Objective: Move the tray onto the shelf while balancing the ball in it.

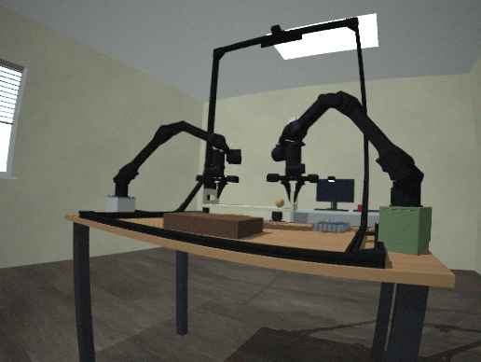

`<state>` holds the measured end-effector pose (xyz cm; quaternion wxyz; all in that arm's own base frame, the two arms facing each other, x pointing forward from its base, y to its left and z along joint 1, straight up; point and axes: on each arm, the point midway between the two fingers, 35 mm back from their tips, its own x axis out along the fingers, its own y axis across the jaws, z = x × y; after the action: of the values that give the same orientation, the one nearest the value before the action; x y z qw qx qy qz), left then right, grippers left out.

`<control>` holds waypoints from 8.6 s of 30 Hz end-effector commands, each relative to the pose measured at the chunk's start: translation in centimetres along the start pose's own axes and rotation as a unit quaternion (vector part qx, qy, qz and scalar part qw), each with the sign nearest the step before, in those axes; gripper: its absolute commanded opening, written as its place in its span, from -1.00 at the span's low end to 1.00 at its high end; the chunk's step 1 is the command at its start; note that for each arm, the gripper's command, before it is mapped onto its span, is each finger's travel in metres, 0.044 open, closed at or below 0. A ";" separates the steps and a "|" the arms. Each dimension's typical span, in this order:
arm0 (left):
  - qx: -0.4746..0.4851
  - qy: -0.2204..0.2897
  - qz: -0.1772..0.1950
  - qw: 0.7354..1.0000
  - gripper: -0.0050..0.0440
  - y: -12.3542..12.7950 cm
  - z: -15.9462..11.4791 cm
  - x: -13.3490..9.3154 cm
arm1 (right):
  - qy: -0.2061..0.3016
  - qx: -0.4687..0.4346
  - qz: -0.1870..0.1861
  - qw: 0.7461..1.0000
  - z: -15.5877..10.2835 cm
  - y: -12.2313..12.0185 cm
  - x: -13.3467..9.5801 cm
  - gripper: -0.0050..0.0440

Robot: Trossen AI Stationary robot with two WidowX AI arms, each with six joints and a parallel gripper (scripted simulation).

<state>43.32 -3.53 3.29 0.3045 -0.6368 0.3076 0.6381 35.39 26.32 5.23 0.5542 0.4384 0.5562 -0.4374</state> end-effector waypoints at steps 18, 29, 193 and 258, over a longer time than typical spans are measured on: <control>0.000 0.017 0.002 1.000 -0.71 -0.1 0.6 -0.5 | 0.015 0.000 0.004 1.000 0.6 -0.2 -0.6 -0.71; 0.000 0.006 0.000 1.000 -0.71 -0.2 1.0 -0.6 | 0.005 0.000 0.002 1.000 1.0 -0.3 -0.6 -0.71; 0.000 -0.011 -0.004 1.000 -0.71 -1.5 6.4 -0.7 | -0.013 0.000 -0.001 1.000 6.4 -1.5 -0.5 -0.71; 0.000 0.004 -0.001 1.000 -0.71 -2.0 8.5 -0.6 | 0.002 0.000 0.002 1.000 8.6 -2.0 -0.6 -0.71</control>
<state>39.60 4.23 3.43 0.3034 -0.6372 0.3088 0.6376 35.45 17.71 5.35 0.5530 0.4396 0.5575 -0.4362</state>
